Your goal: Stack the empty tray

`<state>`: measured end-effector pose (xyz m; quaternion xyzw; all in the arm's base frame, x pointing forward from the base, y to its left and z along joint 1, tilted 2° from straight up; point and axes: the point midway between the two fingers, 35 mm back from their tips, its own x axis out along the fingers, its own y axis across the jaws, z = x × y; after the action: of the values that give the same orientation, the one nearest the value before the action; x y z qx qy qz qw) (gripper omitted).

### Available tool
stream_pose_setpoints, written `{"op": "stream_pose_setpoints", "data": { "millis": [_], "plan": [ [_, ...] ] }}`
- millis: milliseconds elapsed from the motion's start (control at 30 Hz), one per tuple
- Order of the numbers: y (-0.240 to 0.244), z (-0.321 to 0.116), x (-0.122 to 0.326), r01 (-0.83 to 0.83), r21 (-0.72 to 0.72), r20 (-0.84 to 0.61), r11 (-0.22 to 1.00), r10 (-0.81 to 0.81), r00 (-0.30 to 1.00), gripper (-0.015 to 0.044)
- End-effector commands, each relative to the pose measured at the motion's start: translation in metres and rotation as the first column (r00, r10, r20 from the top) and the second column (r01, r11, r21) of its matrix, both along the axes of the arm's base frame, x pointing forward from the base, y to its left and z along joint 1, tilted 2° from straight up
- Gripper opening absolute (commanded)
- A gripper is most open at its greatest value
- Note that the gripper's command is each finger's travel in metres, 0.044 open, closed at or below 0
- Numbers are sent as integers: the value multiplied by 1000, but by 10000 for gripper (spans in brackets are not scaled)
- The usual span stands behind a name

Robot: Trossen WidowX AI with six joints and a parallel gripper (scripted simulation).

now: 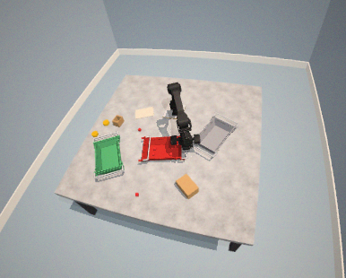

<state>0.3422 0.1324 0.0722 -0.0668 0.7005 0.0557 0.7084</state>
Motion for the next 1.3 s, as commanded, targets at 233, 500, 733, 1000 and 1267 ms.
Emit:
{"op": "stream_pose_setpoints", "data": {
  "millis": [233, 500, 733, 1000, 1267],
  "plan": [
    [-27, 26, 7, 2, -3, 17, 1000, -2, 1000, 85],
    [-50, 22, 11, 2, -5, 18, 1000, -2, 1000, 85],
    [-69, 6, 14, 2, -6, 18, 1000, -2, 1000, 85],
    [-65, 36, 14, 2, -6, 18, 1000, -2, 1000, 85],
    [-65, 44, 13, 1, -10, 17, 1000, 0, 1000, 85]
  ]
}}
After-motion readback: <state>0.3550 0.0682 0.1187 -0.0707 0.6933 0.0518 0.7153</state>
